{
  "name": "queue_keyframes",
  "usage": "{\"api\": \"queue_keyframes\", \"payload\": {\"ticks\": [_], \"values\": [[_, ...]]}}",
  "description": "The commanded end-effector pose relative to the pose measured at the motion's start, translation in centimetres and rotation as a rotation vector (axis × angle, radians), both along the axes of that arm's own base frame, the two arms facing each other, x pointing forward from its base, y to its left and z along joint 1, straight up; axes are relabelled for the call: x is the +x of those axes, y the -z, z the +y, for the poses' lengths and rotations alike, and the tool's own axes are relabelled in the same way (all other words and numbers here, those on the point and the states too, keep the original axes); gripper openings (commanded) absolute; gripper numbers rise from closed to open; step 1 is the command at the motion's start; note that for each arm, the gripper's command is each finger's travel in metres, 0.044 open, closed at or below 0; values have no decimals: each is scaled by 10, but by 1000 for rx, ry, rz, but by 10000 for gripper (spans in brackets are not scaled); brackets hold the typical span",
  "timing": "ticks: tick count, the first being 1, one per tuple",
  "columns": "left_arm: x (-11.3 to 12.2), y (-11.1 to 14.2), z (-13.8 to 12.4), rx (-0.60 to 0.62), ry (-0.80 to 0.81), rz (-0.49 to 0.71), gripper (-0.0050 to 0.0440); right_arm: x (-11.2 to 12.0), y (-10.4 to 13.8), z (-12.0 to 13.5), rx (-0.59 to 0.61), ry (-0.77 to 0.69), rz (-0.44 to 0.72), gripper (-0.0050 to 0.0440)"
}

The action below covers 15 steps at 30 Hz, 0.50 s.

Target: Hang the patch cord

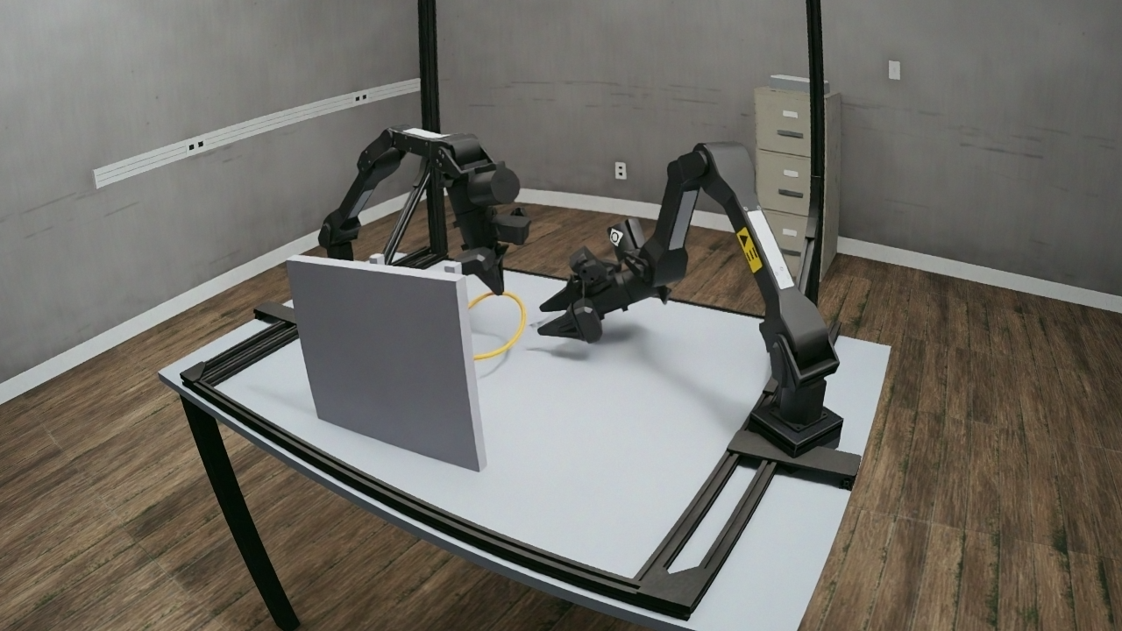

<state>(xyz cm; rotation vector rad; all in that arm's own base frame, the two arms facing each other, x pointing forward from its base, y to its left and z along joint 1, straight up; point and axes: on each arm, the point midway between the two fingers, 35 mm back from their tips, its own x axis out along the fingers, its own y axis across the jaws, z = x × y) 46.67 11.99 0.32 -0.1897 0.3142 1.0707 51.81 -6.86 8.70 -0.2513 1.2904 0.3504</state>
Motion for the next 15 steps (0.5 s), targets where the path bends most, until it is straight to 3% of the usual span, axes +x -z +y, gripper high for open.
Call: {"api": "queue_keyframes", "payload": {"ticks": [1, 7, 13, 15], "values": [[4, -12, 0, 0, -1, -29, 440, 3, -28, -2, -10, -2, -63, 20], [2, -15, -1, 9, 0, -24, 440, 2, -37, -3, -12, -3, -78, 20], [-30, -41, -17, 197, 38, 186, 440, 3, -36, -3, -13, -3, -76, 20], [-30, -41, -17, 197, 38, 186, 440, 3, -36, -3, -13, -3, -76, 20]]}}
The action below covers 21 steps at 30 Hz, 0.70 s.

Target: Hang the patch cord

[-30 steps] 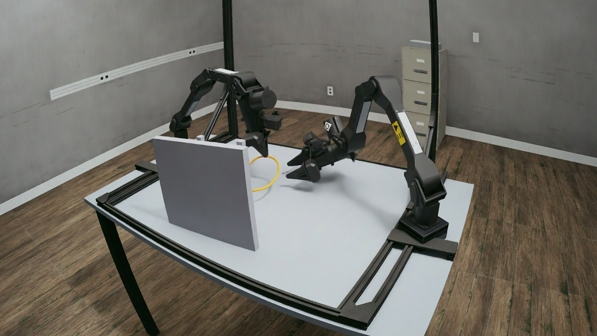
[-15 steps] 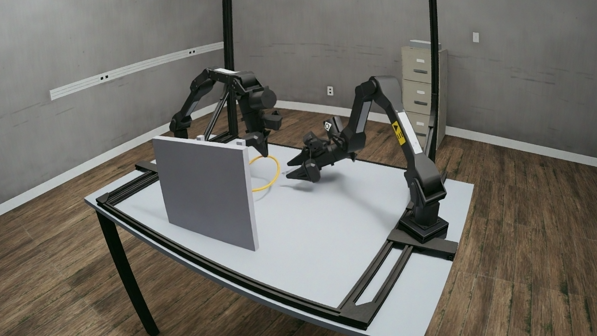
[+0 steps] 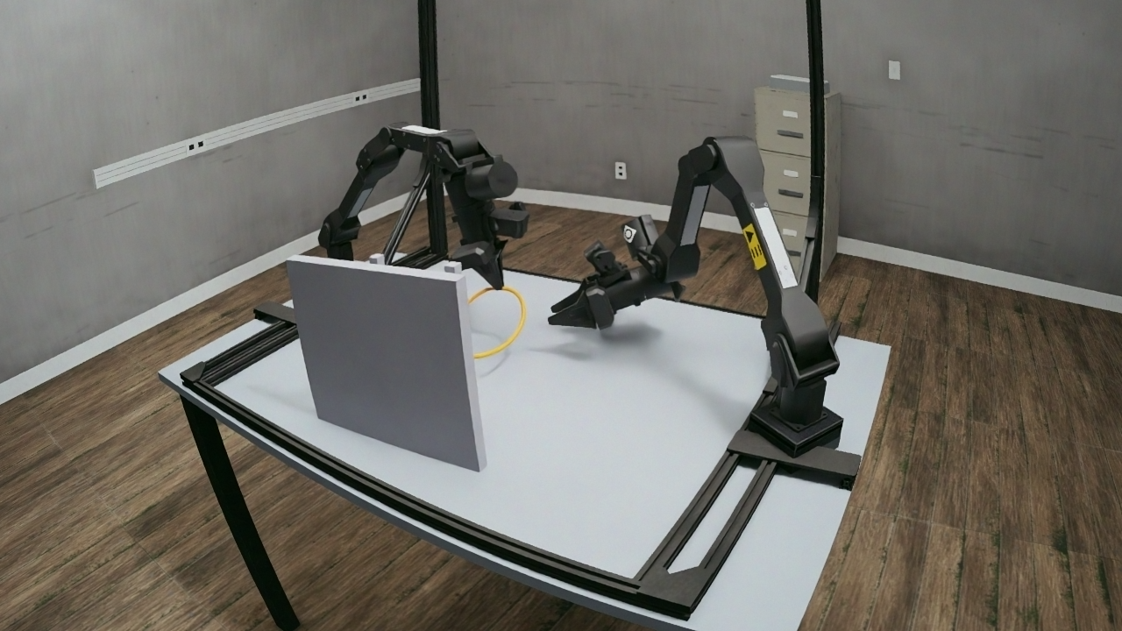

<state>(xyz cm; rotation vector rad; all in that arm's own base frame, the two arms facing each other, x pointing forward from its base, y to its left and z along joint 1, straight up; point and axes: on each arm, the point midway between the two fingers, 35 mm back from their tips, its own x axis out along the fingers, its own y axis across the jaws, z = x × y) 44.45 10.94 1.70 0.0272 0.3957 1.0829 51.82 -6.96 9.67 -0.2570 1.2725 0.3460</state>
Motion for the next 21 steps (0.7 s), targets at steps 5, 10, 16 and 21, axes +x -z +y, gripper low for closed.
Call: {"api": "queue_keyframes", "payload": {"ticks": [5, 10, 16, 21], "values": [[-28, -40, -14, 177, 39, 169, 440, 3, -18, -1, -7, -3, -41, 20], [-28, -40, -14, 178, 39, 170, 440, 3, -17, -1, -7, -1, -40, 20], [-27, -40, -10, 173, 36, 170, 440, 3, -17, -1, -7, -1, -40, 20], [-17, -31, 0, 169, 39, 183, 440, 3, -17, -1, -7, -1, -40, 20]]}}
